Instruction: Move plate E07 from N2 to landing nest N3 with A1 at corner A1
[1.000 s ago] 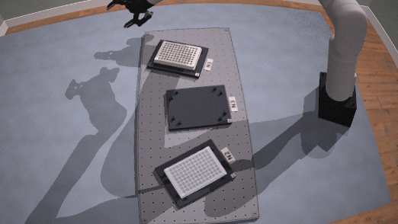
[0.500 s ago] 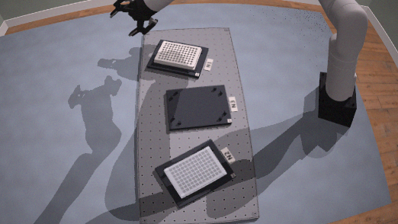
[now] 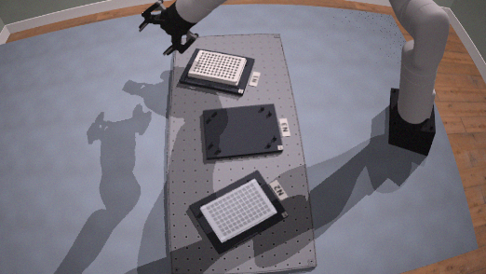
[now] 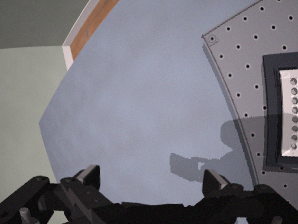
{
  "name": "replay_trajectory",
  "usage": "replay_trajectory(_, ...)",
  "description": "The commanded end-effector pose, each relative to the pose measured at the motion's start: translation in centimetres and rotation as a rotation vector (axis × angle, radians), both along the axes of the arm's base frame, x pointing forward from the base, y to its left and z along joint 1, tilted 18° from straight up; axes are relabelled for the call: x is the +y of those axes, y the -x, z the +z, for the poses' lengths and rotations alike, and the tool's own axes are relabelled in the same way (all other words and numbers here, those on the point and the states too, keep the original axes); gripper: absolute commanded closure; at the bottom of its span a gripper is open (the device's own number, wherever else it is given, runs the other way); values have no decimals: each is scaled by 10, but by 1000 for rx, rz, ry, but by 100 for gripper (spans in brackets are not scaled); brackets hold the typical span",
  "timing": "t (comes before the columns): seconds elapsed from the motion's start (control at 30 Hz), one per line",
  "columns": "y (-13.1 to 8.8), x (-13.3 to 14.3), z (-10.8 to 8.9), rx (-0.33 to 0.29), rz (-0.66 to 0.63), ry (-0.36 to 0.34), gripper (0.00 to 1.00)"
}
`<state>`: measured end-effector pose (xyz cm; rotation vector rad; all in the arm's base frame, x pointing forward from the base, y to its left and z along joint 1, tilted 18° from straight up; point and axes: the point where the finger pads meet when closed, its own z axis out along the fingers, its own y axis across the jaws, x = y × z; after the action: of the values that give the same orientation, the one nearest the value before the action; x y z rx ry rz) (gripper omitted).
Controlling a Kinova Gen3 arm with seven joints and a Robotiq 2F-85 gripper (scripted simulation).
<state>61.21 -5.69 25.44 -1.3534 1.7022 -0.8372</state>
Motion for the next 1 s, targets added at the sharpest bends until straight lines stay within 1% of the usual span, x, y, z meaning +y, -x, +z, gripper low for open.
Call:
replay_trajectory(0.0, 3, 20, 3, 6, 10, -12, 0)
replay_trajectory(0.07, 7, 25, 1, 20, -1, -20, 0)
replay_trajectory(0.13, 7, 25, 1, 20, -1, -20, 0)
replay_trajectory(0.63, 33, 63, -17, 128, -85, -83, 0)
replay_trajectory(0.7, 33, 63, -17, 128, -85, -83, 0)
replay_trajectory(0.97, 48, 84, -27, 185, -130, -116, 0)
